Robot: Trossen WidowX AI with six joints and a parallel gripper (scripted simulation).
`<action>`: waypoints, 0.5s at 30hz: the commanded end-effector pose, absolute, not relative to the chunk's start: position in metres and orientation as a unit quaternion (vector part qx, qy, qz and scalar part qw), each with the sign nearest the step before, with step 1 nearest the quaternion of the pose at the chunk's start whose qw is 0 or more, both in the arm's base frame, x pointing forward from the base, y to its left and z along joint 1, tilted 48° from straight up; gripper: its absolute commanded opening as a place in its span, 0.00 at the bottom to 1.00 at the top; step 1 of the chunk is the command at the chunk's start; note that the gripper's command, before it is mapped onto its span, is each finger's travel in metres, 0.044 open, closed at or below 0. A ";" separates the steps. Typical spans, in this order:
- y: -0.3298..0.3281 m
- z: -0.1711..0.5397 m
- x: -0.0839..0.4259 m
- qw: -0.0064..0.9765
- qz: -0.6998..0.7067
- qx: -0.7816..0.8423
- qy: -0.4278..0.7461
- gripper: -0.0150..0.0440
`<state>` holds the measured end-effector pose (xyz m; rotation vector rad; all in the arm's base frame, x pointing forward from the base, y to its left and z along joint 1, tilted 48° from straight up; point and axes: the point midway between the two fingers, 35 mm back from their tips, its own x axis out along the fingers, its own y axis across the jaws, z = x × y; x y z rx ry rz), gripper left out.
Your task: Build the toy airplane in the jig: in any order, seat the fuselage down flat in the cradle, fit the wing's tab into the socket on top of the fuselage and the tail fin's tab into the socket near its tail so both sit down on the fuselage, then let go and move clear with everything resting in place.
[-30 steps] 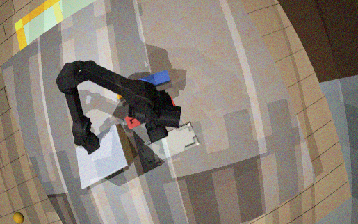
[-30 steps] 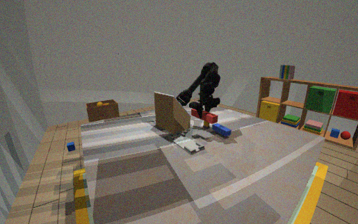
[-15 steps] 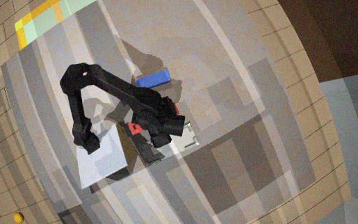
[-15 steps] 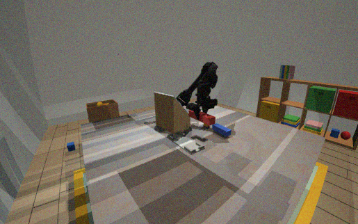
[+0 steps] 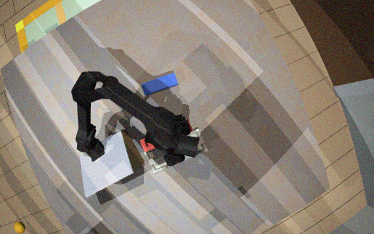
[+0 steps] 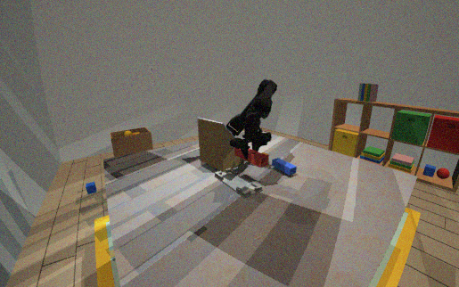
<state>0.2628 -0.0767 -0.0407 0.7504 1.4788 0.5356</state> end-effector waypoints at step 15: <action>-0.089 -0.098 0.245 0.644 0.232 0.330 0.650 0.25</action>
